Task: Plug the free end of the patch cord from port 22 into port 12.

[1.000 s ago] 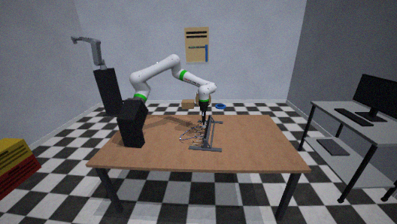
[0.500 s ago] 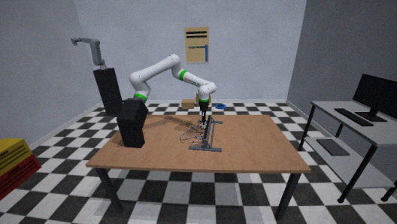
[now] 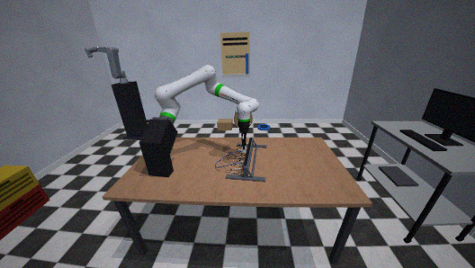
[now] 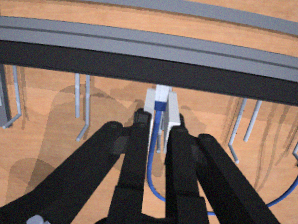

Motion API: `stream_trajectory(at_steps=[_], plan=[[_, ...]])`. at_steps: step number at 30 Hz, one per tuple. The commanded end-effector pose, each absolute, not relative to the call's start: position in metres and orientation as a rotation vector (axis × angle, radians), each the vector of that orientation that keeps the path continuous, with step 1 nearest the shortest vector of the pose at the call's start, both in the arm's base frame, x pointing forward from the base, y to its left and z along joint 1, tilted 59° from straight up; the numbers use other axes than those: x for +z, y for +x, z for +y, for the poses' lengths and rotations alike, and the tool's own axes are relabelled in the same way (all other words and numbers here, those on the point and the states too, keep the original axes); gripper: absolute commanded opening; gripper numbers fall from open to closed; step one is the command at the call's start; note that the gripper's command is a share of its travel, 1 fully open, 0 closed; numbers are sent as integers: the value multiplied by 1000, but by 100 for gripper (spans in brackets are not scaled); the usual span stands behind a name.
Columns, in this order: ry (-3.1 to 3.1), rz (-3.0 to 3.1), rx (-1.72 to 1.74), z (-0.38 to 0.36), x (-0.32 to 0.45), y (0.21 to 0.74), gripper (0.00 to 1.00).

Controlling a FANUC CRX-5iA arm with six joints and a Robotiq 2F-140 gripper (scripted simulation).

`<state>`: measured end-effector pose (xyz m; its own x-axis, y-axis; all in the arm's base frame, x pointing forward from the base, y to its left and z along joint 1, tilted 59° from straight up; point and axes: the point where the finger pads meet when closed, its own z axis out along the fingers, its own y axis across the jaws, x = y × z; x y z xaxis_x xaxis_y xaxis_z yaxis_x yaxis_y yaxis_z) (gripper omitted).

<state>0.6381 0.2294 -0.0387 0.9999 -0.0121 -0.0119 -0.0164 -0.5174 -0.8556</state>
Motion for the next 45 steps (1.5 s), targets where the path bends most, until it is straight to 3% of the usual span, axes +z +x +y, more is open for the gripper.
stream_trajectory(at_steps=[1,45], plan=[[-2115,20,5,229,-39,638,0],[-2115,20,5,229,-39,639,0]])
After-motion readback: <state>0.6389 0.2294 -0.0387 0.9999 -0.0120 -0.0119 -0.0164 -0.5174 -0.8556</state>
